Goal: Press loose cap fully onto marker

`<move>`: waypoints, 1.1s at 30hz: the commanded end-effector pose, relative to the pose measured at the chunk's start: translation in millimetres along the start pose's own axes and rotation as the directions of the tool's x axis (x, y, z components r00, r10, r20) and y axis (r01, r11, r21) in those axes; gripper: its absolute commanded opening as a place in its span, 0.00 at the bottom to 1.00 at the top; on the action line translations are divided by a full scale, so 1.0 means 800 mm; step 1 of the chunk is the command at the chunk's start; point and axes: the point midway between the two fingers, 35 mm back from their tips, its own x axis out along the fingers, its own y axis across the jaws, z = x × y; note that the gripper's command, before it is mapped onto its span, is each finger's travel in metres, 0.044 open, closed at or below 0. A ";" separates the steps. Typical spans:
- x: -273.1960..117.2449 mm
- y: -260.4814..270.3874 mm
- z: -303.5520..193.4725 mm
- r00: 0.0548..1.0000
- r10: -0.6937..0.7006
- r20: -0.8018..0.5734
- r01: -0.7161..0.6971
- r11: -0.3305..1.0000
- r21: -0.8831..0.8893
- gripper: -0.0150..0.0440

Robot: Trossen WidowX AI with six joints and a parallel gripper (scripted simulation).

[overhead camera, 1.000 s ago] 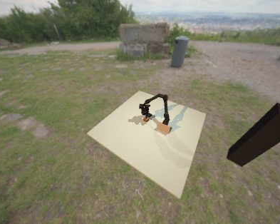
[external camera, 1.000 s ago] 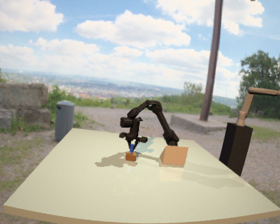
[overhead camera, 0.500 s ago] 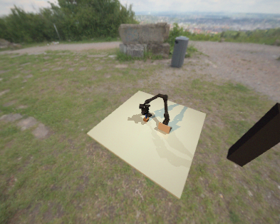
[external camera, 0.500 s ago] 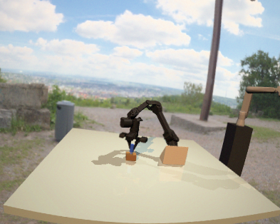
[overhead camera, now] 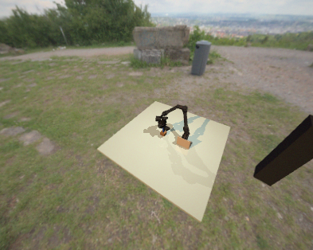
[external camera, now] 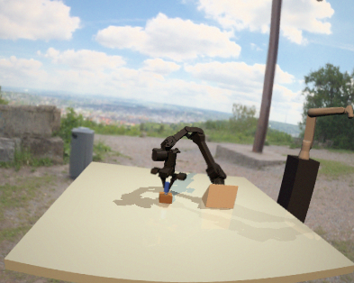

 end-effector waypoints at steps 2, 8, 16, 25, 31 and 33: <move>0.001 0.000 0.000 1.000 -0.002 -0.003 0.002 1.000 -0.004 0.25; 0.001 0.000 0.000 1.000 -0.002 -0.003 0.002 1.000 -0.004 0.25; 0.001 0.000 0.000 1.000 -0.002 -0.003 0.002 1.000 -0.004 0.25; 0.000 0.000 0.000 1.000 0.000 0.000 0.000 1.000 0.000 0.57; 0.000 0.000 0.000 1.000 0.000 0.000 0.000 1.000 0.000 0.83; 0.000 0.000 0.000 1.000 0.000 0.000 0.000 1.000 0.000 0.92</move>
